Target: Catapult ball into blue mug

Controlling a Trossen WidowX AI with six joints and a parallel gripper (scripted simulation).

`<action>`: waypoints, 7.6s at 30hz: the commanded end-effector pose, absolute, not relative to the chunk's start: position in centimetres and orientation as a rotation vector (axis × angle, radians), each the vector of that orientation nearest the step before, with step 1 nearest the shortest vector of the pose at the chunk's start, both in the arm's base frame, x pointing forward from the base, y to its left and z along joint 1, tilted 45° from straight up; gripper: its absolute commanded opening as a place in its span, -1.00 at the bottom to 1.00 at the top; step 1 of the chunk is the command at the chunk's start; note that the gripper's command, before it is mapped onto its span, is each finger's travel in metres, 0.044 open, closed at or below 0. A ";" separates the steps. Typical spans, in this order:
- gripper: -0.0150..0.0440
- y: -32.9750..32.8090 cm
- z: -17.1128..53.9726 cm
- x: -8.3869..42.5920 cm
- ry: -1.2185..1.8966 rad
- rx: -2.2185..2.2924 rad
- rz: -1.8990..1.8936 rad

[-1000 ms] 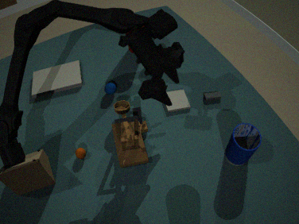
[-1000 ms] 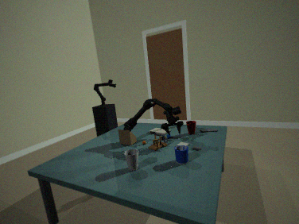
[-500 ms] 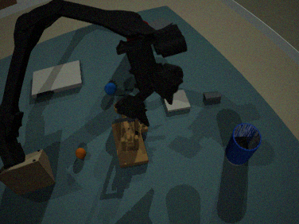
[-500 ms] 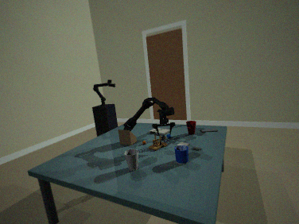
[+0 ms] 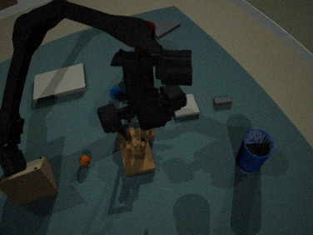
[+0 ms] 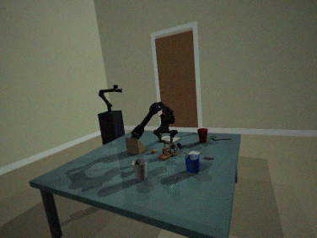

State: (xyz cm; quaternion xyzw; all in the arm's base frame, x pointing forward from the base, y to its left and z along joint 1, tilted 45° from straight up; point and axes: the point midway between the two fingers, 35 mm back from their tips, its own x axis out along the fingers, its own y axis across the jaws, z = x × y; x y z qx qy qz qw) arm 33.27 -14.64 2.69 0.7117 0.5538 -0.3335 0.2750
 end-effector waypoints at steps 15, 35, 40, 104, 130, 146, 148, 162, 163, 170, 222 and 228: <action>1.00 -11.5 -0.5 31.6 1.544 2.097 -0.986; 1.00 -9.8 -2.3 32.1 1.544 2.098 -0.986; 1.00 -9.2 -2.8 32.2 1.544 2.098 -0.985; -0.49 -18.5 -7.8 29.0 1.580 1.583 -0.356; -0.49 -17.8 -10.0 29.8 1.574 1.517 -0.281; -0.49 -16.0 -11.9 30.2 1.574 1.518 -0.279; -0.49 -15.7 -12.1 30.3 1.574 1.519 -0.279; 0.22 -16.0 -11.9 30.4 1.579 1.506 -0.276; 0.31 -16.0 -11.9 30.4 1.579 1.506 -0.276; 0.93 -16.8 -11.2 30.3 1.578 1.505 -0.278; 1.00 -16.9 -11.0 30.1 1.573 1.511 -0.273; 1.00 -16.3 -11.7 30.2 1.573 1.512 -0.272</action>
